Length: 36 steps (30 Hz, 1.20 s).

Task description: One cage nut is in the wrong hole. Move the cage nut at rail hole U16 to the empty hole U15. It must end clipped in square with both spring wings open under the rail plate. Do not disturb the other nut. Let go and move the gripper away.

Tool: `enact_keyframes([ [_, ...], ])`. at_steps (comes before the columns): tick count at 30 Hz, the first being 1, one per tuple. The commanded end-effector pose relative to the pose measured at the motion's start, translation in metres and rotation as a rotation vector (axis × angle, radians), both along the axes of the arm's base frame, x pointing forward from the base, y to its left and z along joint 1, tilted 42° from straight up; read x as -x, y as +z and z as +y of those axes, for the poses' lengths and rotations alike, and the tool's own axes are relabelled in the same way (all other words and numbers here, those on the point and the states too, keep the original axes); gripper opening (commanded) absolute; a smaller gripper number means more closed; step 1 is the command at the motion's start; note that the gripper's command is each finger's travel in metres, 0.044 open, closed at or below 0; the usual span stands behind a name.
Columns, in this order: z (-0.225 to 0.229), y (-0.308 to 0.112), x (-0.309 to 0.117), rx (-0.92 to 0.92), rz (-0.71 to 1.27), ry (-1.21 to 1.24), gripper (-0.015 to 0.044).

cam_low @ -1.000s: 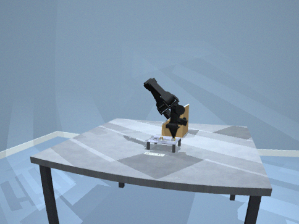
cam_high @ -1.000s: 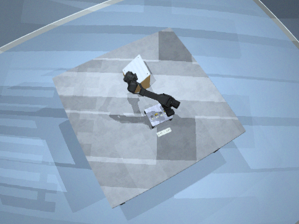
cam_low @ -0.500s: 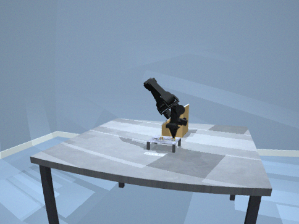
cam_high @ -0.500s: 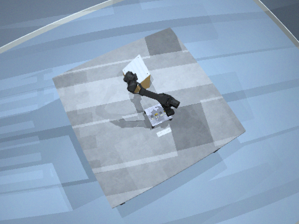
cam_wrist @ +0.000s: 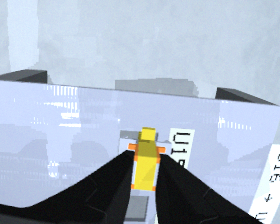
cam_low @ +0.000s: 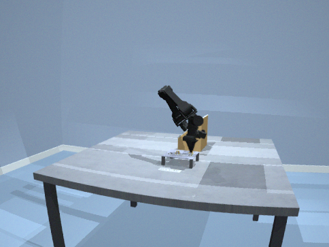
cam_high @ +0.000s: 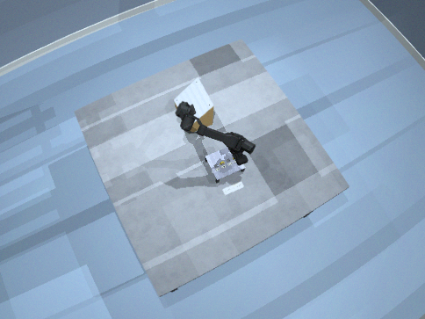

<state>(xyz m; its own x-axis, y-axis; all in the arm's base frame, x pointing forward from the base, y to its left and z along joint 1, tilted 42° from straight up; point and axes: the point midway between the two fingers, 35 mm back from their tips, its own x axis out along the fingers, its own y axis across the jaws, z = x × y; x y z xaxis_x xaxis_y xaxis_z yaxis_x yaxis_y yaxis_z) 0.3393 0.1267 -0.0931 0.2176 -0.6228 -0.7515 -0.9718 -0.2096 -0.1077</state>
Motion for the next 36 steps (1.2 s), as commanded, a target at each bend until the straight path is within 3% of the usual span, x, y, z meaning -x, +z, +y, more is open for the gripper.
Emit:
enact_keyframes([
  [1, -0.0003, 0.0012, -0.0003, 0.003, -0.008, 0.009, 0.0027],
  [36, -0.0011, 0.0005, 0.0009, 0.0, -0.031, 0.029, 0.0027],
])
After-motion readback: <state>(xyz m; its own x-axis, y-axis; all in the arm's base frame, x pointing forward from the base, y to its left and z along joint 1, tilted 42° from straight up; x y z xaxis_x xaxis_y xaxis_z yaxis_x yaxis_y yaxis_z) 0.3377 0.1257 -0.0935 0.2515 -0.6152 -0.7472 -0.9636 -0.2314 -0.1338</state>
